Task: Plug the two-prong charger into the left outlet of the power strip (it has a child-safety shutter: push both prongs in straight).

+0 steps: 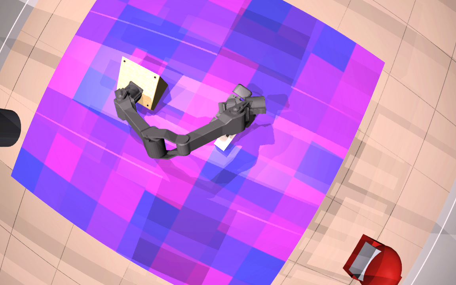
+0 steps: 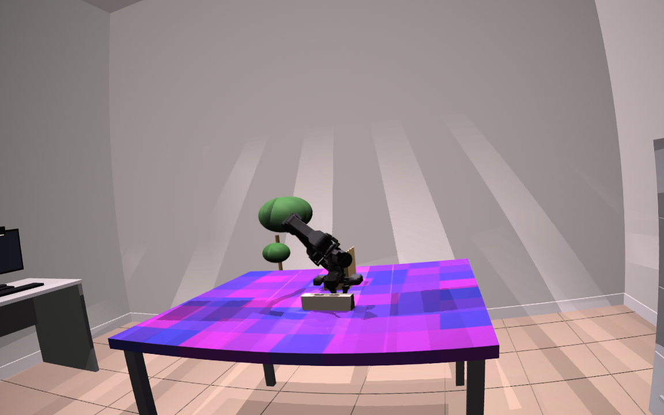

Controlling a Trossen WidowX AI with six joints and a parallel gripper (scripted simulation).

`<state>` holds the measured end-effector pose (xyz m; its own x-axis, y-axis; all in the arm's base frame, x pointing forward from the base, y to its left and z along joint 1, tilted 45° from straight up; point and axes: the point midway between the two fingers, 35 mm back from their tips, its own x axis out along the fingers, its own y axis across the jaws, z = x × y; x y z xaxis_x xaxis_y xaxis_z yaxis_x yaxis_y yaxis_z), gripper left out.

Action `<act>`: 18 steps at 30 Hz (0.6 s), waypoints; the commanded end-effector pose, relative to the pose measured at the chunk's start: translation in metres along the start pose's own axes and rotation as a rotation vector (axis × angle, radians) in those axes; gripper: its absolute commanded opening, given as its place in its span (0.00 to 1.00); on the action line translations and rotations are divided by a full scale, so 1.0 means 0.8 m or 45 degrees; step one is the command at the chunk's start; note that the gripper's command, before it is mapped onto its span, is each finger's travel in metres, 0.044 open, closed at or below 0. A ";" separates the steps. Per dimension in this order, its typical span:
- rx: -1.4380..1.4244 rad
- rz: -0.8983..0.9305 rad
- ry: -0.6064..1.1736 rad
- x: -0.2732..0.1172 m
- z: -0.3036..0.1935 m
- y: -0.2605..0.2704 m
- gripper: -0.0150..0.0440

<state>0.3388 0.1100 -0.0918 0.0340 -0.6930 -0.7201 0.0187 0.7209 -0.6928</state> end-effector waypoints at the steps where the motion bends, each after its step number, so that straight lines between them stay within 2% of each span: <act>1: 0.017 0.007 -0.021 -0.001 0.012 0.000 0.25; 18: 0.018 0.007 -0.022 -0.001 0.019 -0.001 0.25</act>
<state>0.3439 0.1102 -0.0913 0.0311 -0.6943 -0.7190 0.0119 0.7195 -0.6943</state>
